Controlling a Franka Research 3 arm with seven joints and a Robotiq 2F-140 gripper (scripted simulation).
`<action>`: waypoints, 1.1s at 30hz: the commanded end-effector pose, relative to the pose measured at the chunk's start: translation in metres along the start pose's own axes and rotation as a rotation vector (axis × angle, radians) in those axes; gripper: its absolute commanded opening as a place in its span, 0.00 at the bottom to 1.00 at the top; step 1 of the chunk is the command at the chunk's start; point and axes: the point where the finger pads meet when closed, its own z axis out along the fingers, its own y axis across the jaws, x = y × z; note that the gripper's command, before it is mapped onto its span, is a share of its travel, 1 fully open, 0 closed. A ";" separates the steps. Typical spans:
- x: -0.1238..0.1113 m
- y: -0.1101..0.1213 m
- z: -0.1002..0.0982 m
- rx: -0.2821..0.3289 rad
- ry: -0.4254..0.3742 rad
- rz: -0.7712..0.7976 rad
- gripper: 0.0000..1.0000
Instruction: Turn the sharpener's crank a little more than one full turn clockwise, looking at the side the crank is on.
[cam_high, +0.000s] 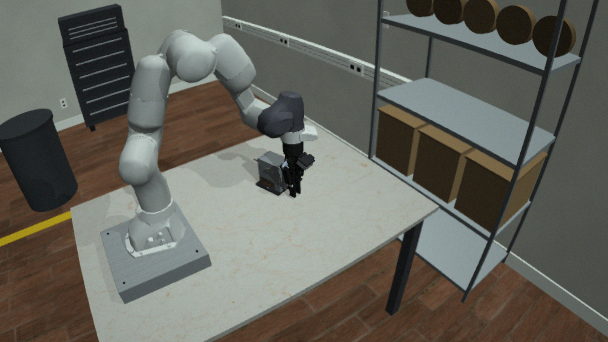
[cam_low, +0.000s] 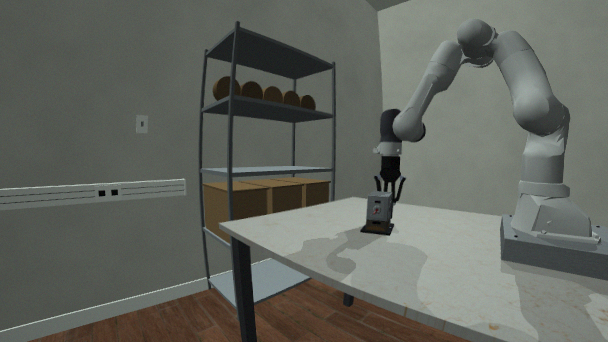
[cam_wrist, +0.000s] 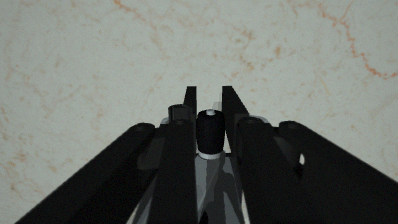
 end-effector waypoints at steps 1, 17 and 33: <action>-0.001 0.007 -0.002 -0.007 -0.003 -0.009 0.10; 0.000 0.021 -0.015 -0.007 -0.003 -0.009 0.10; 0.000 0.028 -0.032 -0.007 -0.003 -0.009 0.10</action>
